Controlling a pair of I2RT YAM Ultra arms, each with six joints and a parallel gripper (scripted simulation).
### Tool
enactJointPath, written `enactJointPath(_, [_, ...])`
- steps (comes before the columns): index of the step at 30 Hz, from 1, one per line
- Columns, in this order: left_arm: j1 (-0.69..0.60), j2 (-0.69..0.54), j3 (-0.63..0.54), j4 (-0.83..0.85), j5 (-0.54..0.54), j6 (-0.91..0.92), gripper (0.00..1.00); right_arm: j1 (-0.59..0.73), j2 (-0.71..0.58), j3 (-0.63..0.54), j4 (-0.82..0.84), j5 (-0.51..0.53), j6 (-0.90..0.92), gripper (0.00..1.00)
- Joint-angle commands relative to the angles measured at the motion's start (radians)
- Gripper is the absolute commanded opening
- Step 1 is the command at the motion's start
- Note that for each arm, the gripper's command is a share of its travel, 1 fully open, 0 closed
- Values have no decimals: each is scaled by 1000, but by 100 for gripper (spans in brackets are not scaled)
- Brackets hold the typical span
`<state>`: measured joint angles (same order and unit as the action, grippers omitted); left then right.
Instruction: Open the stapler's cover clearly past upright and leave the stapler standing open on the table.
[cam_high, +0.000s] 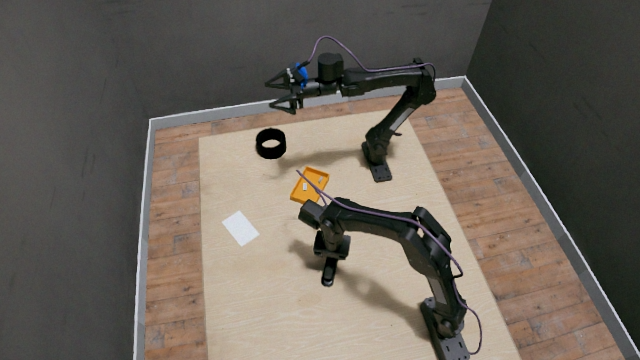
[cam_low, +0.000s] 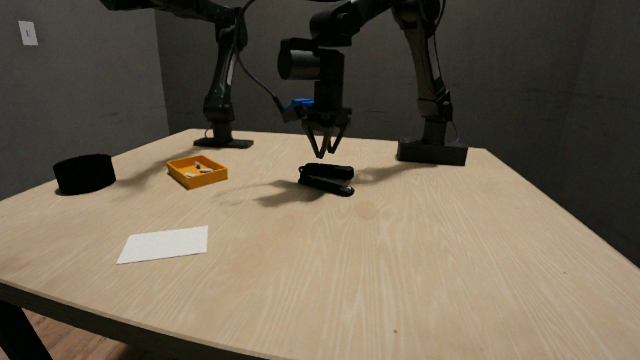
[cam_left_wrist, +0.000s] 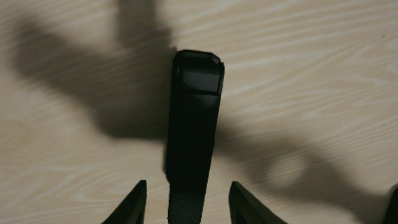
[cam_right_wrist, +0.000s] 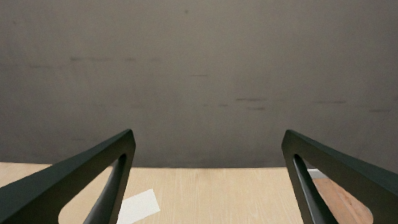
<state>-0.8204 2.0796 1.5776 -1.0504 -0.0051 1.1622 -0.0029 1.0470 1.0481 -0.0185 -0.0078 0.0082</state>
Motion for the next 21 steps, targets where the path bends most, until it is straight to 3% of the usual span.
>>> enactJointPath(1, [11,5,21,-29,6,19,50,8,-2,-2,22,7,-8,100])
enactJointPath(21, [13,24,-66,78,5,25,50,8,-2,-2,22,7,-8,100])
